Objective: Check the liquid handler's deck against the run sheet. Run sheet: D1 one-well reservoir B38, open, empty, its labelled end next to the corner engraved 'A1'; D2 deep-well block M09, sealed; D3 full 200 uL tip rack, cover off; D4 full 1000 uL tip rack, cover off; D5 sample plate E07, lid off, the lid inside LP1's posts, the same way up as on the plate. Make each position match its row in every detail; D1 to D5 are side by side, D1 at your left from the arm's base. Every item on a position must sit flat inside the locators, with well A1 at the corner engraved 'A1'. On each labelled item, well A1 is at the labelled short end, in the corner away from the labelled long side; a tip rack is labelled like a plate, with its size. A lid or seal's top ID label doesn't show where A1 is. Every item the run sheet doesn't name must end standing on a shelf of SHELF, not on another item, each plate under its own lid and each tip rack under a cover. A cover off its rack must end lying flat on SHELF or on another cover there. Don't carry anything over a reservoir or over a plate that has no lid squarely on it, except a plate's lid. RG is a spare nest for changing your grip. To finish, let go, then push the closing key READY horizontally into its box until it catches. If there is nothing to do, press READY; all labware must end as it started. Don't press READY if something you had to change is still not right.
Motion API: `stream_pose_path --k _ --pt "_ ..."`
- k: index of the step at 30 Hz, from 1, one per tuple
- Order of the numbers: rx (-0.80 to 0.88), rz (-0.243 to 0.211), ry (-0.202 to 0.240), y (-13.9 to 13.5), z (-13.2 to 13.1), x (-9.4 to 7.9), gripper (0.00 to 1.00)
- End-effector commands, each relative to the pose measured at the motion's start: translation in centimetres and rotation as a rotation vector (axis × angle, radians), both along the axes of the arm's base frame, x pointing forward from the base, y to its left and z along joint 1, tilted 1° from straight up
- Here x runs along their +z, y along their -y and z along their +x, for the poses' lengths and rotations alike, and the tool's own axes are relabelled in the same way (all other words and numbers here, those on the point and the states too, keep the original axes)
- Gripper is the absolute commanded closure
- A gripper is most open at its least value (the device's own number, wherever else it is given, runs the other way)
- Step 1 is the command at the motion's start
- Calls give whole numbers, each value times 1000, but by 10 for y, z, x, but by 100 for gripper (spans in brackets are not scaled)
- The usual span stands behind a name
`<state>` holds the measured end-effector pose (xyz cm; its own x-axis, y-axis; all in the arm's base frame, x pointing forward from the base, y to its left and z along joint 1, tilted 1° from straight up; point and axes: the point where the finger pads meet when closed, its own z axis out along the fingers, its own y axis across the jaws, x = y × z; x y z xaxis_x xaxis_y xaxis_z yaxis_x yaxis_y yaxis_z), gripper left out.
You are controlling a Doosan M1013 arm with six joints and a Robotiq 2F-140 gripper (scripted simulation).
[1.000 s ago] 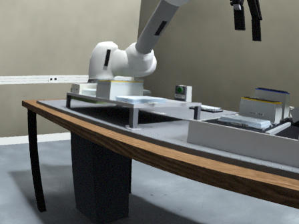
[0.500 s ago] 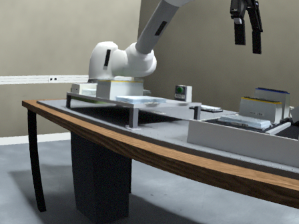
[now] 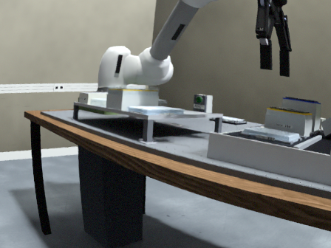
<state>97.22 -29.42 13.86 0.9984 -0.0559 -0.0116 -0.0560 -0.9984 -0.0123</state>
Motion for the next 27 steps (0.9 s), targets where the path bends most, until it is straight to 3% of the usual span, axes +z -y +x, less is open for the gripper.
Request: stream_pose_path --k 1,27 --pt "2 -3 1 3 0 -17 21" --pt "0 -2 4 2 0 -12 21"
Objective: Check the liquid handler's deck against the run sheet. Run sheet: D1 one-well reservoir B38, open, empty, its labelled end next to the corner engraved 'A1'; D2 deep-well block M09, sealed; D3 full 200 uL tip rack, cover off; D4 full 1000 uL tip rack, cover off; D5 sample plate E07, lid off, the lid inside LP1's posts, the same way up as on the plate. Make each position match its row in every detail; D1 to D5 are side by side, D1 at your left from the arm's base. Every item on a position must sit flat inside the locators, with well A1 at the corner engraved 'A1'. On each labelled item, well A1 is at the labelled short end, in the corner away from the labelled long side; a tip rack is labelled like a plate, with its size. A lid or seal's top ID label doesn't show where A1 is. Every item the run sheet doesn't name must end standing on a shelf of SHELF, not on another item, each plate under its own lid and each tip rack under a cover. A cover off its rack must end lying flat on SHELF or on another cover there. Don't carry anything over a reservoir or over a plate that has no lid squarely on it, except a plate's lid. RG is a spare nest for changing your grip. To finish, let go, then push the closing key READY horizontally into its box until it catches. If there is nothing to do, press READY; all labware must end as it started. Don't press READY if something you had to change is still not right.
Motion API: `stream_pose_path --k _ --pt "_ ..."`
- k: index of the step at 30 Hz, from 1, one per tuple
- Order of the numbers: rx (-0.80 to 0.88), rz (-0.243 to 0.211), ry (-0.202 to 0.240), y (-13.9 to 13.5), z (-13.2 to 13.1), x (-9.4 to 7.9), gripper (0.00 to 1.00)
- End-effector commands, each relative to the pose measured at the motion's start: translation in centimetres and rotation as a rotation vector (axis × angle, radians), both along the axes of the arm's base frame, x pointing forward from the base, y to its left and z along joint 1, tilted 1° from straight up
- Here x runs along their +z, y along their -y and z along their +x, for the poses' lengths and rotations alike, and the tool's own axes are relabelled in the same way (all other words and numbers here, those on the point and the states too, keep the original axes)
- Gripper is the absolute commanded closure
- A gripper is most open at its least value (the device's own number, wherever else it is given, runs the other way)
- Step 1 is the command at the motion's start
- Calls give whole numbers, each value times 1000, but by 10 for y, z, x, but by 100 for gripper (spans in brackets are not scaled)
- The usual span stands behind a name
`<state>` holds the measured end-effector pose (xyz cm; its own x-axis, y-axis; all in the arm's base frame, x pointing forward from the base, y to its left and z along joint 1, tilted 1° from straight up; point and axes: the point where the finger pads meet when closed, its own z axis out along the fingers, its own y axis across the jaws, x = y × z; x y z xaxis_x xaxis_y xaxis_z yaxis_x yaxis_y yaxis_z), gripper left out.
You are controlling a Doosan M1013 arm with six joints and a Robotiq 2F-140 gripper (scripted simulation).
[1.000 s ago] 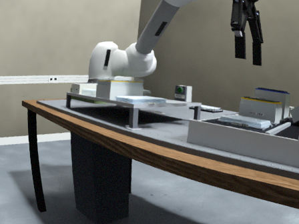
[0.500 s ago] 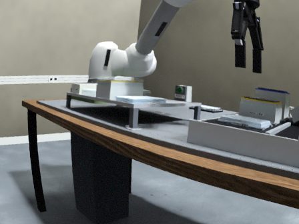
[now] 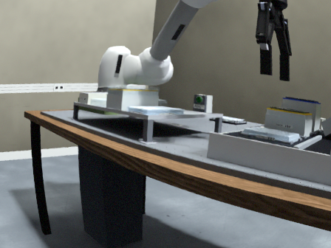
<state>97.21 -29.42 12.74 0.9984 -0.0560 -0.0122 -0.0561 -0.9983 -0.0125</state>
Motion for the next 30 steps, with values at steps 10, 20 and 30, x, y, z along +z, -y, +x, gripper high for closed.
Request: stream_pose_path --k 10,20,30 --pt "1 -2 4 2 1 -1 21" --pt "-1 -5 7 -46 3 0 21" --pt "-1 -4 7 -86 5 0 21"
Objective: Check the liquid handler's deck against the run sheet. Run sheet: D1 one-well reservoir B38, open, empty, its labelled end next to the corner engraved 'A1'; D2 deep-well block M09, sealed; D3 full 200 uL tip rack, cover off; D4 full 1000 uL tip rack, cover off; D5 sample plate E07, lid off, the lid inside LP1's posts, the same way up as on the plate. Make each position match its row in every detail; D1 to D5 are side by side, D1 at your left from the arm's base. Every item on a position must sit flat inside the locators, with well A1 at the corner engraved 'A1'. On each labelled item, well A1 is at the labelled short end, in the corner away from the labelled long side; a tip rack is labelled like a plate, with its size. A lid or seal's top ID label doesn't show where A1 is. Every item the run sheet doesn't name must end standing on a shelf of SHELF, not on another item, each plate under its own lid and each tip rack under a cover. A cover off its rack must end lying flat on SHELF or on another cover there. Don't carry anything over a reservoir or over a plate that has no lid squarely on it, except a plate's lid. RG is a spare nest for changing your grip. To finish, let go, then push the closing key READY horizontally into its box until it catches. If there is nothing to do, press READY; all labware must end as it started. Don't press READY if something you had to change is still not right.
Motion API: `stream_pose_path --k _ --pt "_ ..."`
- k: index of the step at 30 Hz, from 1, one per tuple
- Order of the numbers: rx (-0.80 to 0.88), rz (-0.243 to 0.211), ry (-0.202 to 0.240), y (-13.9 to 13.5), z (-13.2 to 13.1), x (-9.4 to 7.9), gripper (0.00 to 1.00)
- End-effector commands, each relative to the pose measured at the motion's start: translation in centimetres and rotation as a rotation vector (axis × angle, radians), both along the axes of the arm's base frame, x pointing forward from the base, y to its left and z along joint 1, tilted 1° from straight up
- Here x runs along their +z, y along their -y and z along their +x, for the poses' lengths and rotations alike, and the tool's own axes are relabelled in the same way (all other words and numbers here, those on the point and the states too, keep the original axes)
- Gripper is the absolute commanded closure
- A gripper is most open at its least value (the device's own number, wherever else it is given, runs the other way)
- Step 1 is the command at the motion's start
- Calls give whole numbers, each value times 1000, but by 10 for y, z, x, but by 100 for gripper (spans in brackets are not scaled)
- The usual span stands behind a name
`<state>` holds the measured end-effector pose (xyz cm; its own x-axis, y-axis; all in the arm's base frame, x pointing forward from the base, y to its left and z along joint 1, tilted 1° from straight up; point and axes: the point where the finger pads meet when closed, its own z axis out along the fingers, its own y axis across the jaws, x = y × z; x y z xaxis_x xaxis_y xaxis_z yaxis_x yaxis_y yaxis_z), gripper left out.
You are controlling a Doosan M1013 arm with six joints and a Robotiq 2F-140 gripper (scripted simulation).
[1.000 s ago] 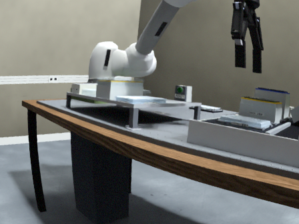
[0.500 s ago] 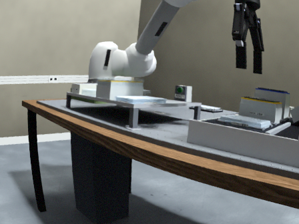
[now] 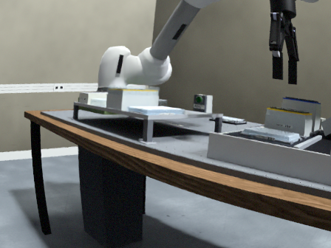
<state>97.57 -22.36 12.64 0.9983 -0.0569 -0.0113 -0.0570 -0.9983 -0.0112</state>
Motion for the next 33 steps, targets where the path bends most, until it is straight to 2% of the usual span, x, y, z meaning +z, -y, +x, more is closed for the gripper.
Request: stream_pose_path --k 1,8,33 --pt "0 -2 6 -20 2 1 21" --pt "0 -1 7 -54 4 2 21" --pt "1 -1 3 -52 4 1 21"
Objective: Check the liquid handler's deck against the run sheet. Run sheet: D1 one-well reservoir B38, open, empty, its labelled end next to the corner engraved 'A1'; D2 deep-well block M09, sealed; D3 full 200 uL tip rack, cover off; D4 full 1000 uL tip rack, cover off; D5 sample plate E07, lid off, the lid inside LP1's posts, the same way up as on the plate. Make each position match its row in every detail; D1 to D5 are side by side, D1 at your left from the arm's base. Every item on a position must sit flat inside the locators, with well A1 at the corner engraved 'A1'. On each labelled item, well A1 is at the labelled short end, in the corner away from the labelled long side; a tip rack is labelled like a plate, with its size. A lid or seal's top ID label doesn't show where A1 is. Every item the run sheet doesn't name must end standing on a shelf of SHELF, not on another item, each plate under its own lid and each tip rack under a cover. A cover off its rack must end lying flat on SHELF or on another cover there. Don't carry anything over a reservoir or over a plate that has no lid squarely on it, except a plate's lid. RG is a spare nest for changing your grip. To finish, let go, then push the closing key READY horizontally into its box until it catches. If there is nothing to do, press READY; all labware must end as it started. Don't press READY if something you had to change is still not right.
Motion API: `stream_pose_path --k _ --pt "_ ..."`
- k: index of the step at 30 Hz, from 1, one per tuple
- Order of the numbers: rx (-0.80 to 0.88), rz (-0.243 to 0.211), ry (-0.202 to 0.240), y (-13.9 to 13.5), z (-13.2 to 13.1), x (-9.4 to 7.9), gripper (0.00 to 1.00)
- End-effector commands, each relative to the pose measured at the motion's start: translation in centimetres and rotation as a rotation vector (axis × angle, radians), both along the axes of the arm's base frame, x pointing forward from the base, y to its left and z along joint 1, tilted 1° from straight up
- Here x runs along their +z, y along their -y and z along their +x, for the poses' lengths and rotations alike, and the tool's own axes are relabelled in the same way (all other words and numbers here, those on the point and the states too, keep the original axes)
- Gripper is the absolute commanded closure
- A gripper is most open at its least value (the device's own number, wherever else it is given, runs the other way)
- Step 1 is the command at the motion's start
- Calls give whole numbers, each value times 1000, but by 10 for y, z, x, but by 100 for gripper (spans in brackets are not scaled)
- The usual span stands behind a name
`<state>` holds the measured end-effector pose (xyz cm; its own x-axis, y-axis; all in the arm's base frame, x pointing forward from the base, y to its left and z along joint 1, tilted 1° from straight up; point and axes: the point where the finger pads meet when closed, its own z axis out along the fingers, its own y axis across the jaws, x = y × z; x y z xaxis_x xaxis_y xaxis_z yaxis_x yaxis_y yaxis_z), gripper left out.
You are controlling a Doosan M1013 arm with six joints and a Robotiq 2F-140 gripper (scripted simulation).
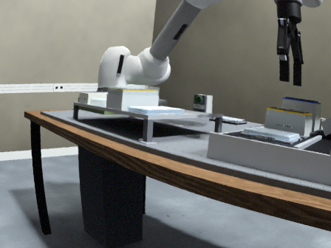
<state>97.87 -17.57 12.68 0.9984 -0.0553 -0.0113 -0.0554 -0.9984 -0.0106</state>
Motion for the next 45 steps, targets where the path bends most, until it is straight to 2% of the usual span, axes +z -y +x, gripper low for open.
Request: stream_pose_path --k 1,12,41,45 --pt "0 0 4 -4 1 1 21" --pt "0 0 4 -4 1 1 21" --pt "-2 2 7 -131 8 2 21" --pt "0 0 3 -128 8 2 21"
